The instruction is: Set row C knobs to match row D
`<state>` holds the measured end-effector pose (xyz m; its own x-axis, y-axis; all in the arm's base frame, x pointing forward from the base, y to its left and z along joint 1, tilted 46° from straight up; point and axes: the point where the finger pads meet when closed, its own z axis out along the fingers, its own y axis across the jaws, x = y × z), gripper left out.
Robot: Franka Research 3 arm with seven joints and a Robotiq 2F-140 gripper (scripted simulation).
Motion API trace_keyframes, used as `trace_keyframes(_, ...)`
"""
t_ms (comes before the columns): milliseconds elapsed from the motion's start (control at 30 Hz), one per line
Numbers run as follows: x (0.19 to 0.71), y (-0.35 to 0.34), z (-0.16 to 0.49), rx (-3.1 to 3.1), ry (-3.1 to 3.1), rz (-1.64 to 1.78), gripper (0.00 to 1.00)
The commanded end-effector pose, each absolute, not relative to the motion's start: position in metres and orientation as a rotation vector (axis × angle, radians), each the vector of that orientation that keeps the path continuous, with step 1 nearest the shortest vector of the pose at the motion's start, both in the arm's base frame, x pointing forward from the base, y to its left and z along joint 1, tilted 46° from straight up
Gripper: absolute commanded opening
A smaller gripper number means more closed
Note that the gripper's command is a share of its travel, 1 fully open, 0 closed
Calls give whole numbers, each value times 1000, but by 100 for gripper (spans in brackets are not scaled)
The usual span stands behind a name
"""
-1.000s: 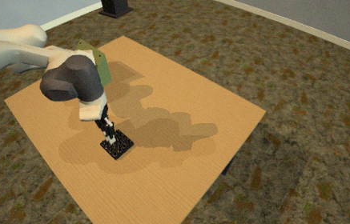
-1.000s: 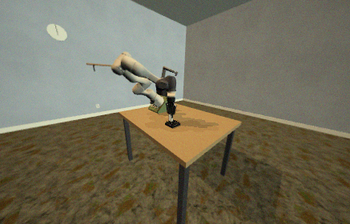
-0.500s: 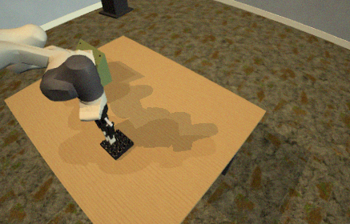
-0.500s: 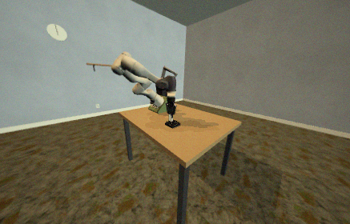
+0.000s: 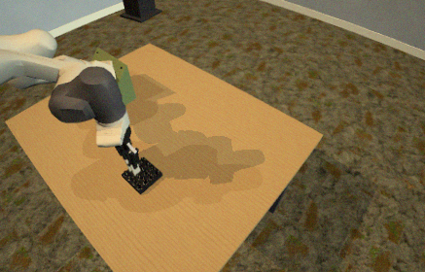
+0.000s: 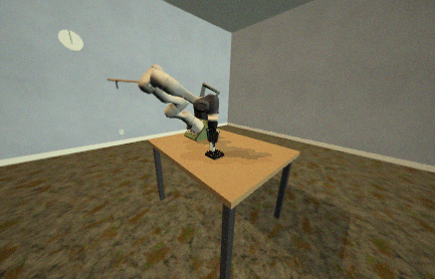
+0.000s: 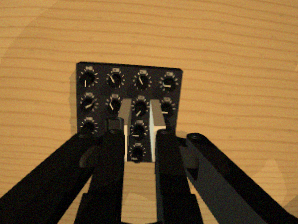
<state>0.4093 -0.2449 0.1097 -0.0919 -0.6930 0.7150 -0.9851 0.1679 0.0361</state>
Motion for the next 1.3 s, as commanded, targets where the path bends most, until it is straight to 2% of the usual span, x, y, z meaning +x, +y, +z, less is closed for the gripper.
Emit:
trace_keyframes(0,409,-245,108,1587,-1852,629,12)
trace_keyframes(1267,407,-255,98,1587,-1852,629,12)
